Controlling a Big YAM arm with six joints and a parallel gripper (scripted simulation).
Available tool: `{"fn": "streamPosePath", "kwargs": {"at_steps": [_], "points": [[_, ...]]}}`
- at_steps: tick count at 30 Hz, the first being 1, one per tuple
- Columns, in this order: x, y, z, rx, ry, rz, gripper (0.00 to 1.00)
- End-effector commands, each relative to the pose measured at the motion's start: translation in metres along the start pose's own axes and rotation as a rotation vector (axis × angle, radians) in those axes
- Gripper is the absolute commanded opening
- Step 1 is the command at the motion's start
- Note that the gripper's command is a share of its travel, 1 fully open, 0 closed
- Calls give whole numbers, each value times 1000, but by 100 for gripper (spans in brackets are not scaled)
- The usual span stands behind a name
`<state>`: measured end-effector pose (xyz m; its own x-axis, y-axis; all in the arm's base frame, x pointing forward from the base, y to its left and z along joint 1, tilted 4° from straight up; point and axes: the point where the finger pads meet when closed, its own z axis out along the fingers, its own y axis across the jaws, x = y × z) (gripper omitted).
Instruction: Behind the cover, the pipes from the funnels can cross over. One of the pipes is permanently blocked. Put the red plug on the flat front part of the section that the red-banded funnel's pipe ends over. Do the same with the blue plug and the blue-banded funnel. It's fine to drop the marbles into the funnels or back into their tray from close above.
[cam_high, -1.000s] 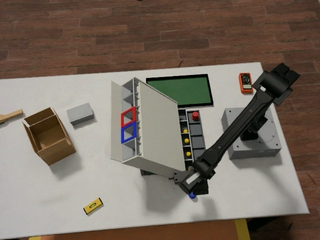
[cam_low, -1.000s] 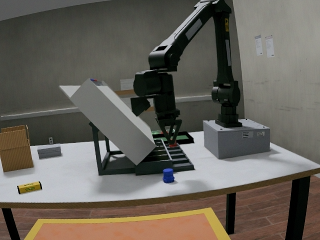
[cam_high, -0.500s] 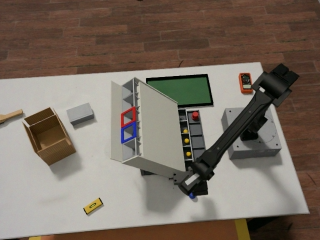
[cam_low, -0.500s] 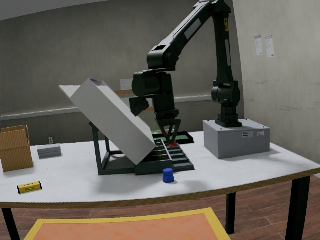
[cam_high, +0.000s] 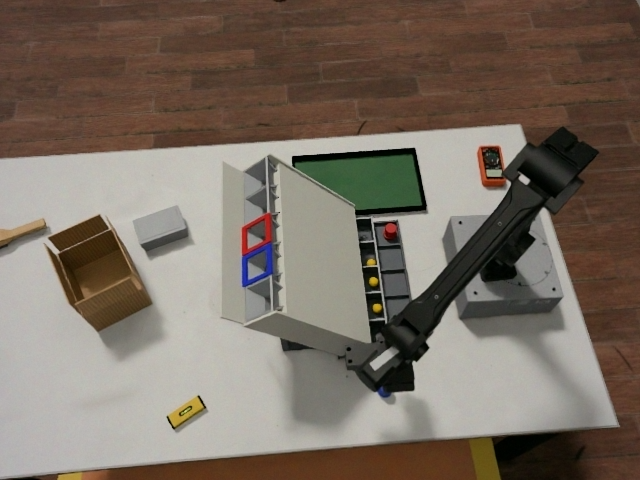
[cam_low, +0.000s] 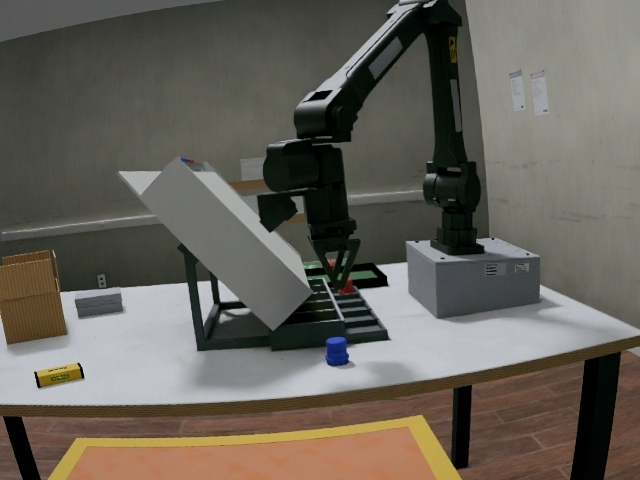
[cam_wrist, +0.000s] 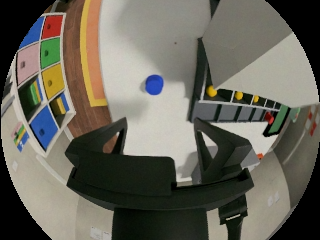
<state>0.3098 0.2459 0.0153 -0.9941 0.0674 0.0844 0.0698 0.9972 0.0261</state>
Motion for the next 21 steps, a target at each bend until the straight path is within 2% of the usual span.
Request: {"fn": "streamPosePath", "kwargs": {"at_steps": [1,21], "points": [[-11,13,-8,-21,-33,2,87],[-11,13,-8,-3,-5,-1,87]]}}
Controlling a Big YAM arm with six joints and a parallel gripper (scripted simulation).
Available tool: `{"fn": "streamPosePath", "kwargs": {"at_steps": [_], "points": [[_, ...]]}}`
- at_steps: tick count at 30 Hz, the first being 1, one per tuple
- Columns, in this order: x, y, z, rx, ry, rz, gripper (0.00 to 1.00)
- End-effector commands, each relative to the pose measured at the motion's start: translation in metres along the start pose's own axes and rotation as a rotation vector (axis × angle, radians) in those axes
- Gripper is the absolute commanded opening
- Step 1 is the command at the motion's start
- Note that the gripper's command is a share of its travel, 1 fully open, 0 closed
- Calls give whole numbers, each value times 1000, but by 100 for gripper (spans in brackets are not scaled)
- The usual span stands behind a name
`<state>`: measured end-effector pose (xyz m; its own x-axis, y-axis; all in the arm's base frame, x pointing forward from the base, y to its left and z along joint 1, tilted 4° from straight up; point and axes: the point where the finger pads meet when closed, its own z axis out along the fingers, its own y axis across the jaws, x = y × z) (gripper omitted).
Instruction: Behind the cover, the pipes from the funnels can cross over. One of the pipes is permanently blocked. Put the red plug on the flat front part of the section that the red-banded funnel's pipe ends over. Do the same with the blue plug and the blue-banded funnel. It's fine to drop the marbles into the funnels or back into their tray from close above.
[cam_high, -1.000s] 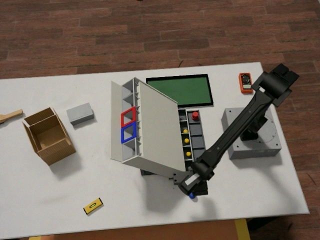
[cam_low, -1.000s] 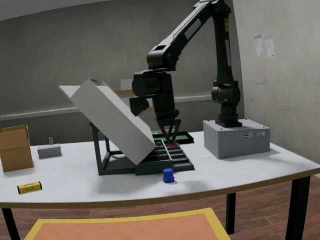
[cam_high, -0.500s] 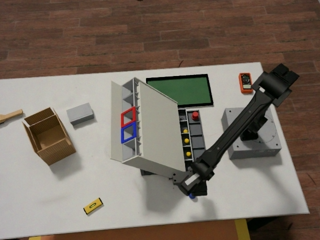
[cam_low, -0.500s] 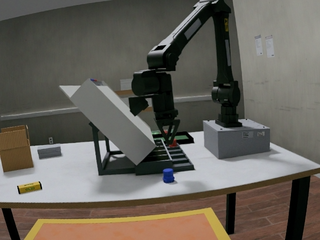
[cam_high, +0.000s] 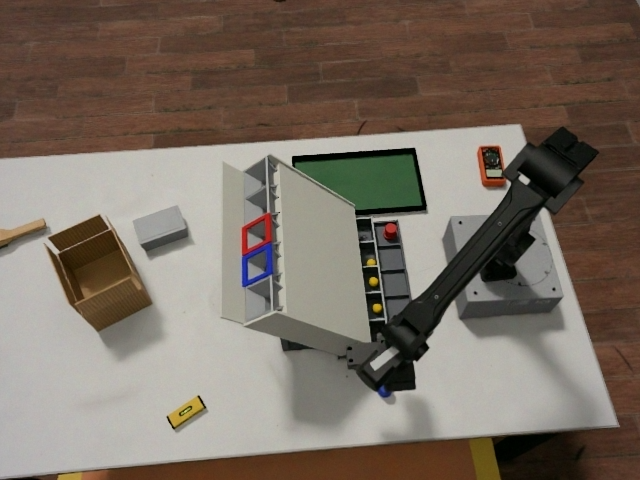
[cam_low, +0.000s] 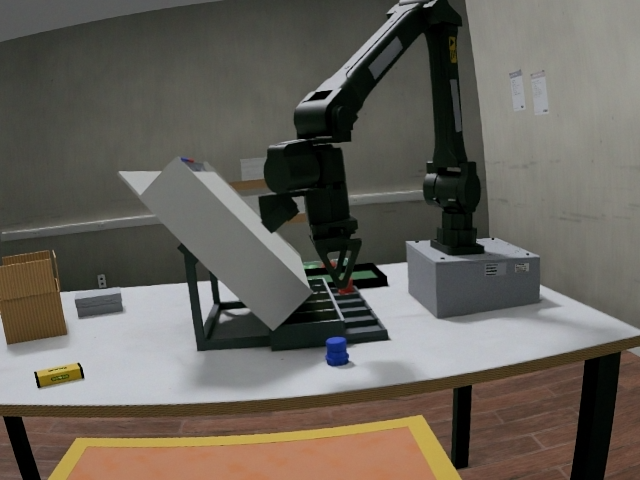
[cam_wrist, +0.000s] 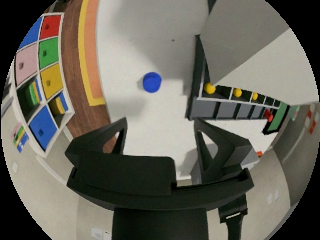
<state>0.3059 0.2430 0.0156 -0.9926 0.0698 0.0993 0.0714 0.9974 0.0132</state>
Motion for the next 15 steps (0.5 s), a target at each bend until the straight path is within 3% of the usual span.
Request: {"fn": "streamPosePath", "kwargs": {"at_steps": [1,15], "points": [[-15,16,-9,-16,-19,-4,87],[-16,17,-9,-10,-13,0,87]]}}
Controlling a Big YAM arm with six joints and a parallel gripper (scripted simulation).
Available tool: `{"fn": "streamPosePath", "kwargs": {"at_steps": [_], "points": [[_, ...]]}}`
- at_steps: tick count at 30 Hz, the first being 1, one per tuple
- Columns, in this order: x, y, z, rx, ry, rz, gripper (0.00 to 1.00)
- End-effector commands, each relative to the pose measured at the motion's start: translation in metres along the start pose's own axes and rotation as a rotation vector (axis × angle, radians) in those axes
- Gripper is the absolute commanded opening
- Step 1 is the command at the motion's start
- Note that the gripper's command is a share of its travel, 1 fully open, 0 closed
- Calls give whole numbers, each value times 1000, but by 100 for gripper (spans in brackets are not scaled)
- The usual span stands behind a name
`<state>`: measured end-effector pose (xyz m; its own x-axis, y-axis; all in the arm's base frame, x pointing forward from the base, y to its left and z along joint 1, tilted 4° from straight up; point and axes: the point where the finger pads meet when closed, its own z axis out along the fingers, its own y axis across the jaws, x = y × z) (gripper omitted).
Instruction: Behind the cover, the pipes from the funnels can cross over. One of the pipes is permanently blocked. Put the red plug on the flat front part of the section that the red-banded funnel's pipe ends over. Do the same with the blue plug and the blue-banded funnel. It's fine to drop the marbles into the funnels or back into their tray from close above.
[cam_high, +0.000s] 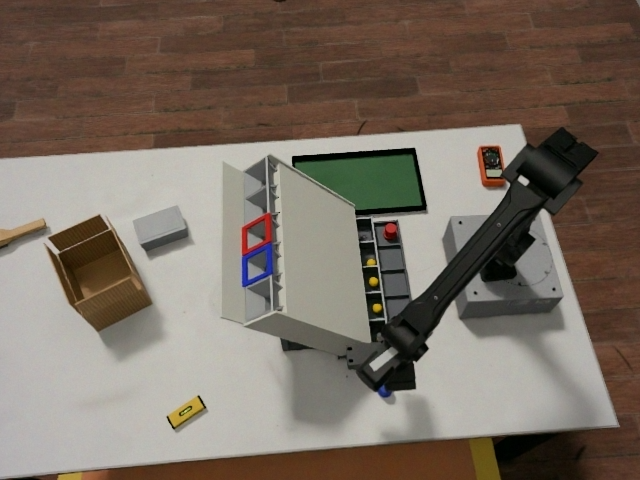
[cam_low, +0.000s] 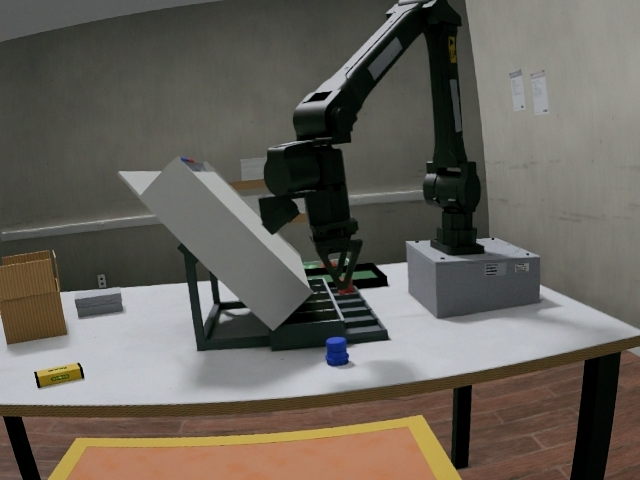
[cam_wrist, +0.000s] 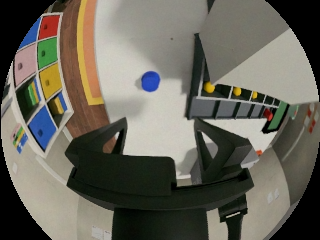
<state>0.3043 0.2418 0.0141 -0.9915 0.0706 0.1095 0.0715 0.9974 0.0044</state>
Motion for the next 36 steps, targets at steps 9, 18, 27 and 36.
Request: {"fn": "streamPosePath", "kwargs": {"at_steps": [9,18,27,36], "points": [[-22,23,-14,-13,-16,-1,87],[-25,27,-16,-17,-22,-1,87],[-27,29,-16,-38,-51,-1,87],[-26,28,9,-39,-52,-1,87]]}}
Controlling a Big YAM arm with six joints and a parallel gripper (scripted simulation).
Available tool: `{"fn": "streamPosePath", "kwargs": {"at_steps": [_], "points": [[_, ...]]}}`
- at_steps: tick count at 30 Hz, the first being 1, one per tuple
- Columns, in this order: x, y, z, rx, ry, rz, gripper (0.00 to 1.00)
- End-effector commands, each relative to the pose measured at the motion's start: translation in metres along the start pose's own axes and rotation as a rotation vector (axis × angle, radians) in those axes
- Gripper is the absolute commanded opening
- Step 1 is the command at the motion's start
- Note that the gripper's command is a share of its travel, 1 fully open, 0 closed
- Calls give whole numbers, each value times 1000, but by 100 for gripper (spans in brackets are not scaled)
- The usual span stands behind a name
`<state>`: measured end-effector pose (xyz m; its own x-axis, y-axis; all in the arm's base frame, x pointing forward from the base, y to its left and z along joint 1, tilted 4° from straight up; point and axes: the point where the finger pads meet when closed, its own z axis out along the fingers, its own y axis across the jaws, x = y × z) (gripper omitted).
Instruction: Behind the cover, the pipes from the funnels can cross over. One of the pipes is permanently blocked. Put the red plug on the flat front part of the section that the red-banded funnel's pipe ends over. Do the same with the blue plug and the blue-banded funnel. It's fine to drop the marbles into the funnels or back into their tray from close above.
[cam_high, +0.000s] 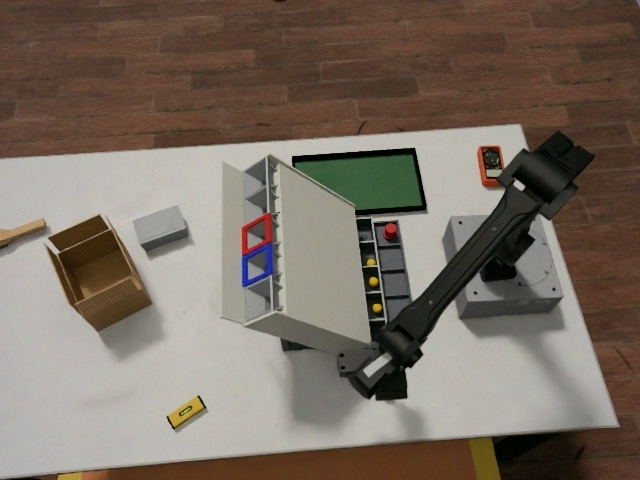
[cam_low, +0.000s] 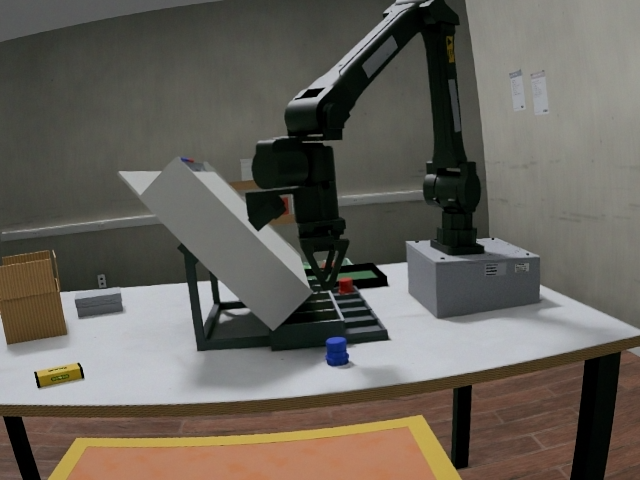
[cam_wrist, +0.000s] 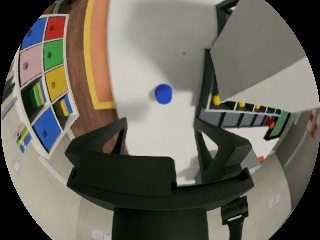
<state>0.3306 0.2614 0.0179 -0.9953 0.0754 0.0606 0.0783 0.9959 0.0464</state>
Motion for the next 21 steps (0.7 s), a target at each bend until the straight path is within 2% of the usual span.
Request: {"fn": "streamPosePath", "kwargs": {"at_steps": [1,11,21], "points": [[0,5,22,4,-1,-4,87],[7,-4,86,19,20,-1,87],[7,-4,86,8,8,1,87]]}}
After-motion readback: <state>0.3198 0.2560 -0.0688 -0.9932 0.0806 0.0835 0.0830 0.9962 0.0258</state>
